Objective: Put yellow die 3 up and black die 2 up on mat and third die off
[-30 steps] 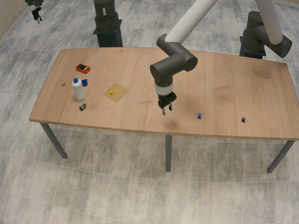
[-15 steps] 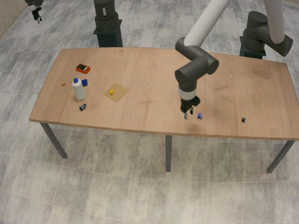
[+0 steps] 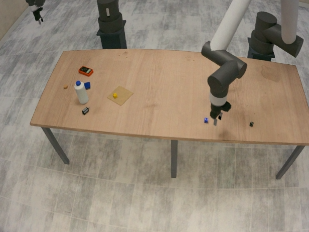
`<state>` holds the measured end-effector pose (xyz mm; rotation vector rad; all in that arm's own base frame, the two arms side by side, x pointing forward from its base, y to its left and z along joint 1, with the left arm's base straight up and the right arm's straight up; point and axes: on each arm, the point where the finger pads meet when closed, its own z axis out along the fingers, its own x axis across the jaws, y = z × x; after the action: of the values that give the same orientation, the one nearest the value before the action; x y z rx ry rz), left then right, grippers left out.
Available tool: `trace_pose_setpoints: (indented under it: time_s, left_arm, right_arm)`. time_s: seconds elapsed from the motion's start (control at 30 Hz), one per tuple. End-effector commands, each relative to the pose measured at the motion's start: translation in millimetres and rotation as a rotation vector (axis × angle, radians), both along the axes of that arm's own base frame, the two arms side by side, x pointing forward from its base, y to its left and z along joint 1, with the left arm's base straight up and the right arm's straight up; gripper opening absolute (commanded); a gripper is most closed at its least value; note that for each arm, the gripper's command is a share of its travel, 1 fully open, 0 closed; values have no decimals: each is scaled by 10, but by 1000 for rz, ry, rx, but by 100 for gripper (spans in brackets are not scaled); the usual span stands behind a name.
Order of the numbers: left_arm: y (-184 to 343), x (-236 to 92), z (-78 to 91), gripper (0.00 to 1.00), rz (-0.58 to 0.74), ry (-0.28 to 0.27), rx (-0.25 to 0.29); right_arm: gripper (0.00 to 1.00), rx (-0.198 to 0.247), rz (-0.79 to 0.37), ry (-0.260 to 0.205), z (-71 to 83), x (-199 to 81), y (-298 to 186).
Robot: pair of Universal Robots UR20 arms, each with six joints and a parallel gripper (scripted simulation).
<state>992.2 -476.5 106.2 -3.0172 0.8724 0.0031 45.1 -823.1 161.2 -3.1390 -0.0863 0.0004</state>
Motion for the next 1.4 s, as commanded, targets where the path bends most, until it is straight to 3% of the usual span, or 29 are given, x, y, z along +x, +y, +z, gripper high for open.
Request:
trace_pose_setpoints:
  time_s: [0.0, 0.77, 0.83, 0.87, 1.37]
  left_arm:
    - [441, -38, 12, 100, 25, -2, -1]
    - [2577, -599, -35, 100, 158, -2, -1]
    - [2628, -619, -37, 100, 161, -2, -1]
    - [2628, -619, -37, 79, 161, -2, -1]
    - [2628, -619, -37, 79, 161, -2, -1]
  right_arm:
    - [100, -1, 0, 0, 7, 1, -6]
    - [100, -1, 0, 0, 7, 1, -6]
    - [100, -1, 0, 0, 7, 1, -6]
    - [100, -1, 0, 0, 7, 1, -6]
    - [100, -1, 0, 0, 7, 1, -6]
